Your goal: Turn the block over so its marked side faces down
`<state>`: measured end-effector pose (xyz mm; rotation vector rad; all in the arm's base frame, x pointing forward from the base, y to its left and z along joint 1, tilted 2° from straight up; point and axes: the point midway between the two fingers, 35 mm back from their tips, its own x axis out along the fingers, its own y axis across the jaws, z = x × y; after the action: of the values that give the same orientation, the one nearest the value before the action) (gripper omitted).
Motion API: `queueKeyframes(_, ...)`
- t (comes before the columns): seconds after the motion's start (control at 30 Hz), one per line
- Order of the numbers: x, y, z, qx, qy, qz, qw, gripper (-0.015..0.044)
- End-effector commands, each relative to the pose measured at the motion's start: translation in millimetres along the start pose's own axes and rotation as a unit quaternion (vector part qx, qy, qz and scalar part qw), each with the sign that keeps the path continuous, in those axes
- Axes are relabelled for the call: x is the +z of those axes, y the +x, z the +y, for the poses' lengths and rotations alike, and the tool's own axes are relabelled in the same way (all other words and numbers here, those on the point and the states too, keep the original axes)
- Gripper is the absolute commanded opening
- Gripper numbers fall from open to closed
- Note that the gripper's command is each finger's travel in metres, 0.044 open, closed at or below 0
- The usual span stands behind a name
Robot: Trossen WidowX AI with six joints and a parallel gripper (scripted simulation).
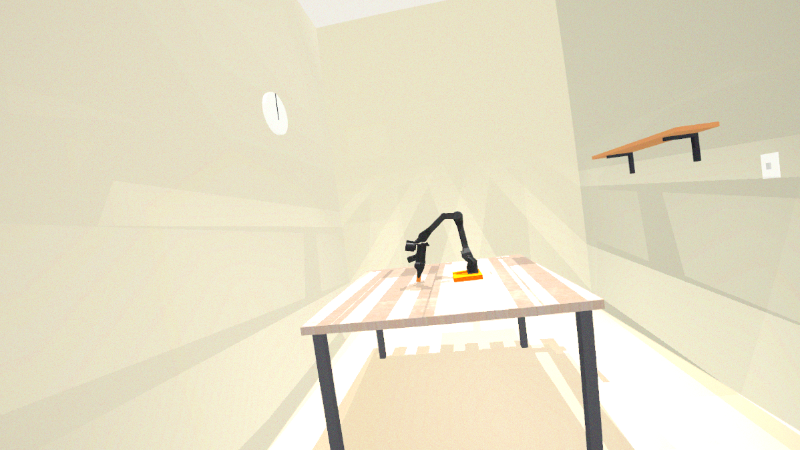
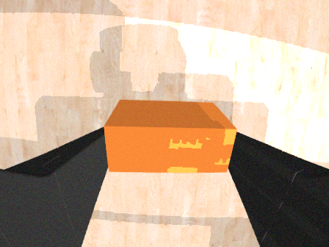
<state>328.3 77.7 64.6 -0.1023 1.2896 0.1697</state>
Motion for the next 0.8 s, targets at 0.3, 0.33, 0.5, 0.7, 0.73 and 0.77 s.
queueKeyframes(0.3, -5.0, 2.6, -0.7, -0.003, 0.002, -0.105, 0.994, 0.0)
queueKeyframes(0.33, -5.5, 2.6, -0.7, -0.003, 0.002, -0.113, 0.994, 0.0)
queueKeyframes(0.5, -8.2, 2.0, -0.8, -0.002, 0.003, -0.153, 0.988, 0.0)
queueKeyframes(0.7, -10.6, 1.0, -0.9, -0.002, 0.004, -0.18, 0.984, 0.0)
queueKeyframes(0.73, -10.6, 1.0, -0.9, -0.002, 0.004, -0.18, 0.984, 0.0)
queueKeyframes(0.77, -10.3, 1.6, -0.9, -0.002, 0.003, -0.181, 0.984, 0.0)
